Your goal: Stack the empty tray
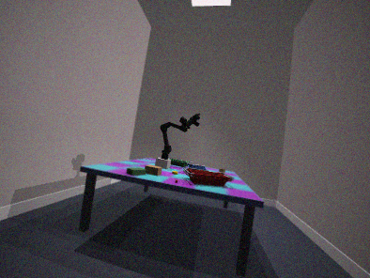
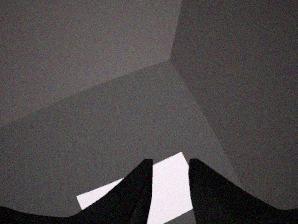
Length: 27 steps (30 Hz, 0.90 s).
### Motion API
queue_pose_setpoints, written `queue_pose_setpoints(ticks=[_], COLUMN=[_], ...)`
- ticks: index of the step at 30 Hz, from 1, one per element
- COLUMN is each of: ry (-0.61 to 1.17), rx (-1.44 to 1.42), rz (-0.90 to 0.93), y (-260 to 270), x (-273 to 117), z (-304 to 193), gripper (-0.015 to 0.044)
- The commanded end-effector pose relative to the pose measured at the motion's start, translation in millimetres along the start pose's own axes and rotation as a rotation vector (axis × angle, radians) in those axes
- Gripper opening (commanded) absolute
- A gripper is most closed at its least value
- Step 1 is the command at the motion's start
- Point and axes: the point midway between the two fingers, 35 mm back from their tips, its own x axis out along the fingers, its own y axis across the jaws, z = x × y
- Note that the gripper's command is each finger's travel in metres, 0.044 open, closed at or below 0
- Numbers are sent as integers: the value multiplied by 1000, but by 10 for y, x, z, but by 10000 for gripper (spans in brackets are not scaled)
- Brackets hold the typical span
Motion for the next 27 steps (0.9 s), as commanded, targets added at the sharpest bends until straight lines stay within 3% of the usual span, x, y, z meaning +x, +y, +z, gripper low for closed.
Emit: queue_pose_setpoints(ticks=[1,10,15,20,27], ry=[-94,-308,-477,-609,-633], rx=[224,788,1216,1580,1943], rz=[62,274,533,881,1611], y=[101,233,157,-62,-536], x=[71,93,-73,-389,-1069], z=[426,1318,2124,2854,3652], gripper=[90,90,90,90,90])
